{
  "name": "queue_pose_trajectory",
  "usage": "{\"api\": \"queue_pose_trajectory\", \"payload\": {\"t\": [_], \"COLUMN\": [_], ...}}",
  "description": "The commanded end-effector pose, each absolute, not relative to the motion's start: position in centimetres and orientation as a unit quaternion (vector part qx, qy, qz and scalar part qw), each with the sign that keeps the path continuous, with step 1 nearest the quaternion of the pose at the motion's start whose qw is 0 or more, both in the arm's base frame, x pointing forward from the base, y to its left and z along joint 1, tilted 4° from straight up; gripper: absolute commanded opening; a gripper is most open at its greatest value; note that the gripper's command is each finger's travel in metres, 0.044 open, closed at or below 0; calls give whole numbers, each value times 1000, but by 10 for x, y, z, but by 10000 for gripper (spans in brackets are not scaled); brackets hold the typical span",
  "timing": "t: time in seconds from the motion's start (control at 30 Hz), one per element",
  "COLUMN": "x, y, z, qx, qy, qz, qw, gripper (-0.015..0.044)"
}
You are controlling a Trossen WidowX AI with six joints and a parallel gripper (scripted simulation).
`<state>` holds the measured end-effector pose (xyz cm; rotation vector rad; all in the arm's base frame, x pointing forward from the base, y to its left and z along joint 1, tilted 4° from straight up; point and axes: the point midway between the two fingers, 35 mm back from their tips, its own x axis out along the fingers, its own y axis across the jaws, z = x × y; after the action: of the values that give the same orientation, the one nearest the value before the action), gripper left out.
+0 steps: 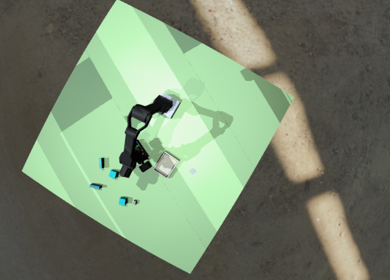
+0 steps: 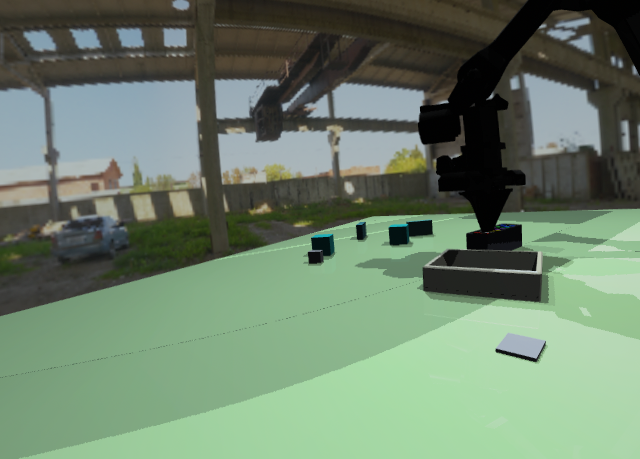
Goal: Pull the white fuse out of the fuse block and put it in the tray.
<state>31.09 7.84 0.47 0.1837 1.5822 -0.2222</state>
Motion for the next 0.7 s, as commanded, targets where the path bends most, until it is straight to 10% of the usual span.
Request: {"api": "queue_pose_trajectory", "payload": {"t": [0.0, 0.67], "x": [310, 310], "y": [78, 78], "z": [-1, 0], "qx": [79, 82], "qy": [709, 710], "qz": [-99, -100], "qw": [693, 692], "gripper": [64, 0]}}
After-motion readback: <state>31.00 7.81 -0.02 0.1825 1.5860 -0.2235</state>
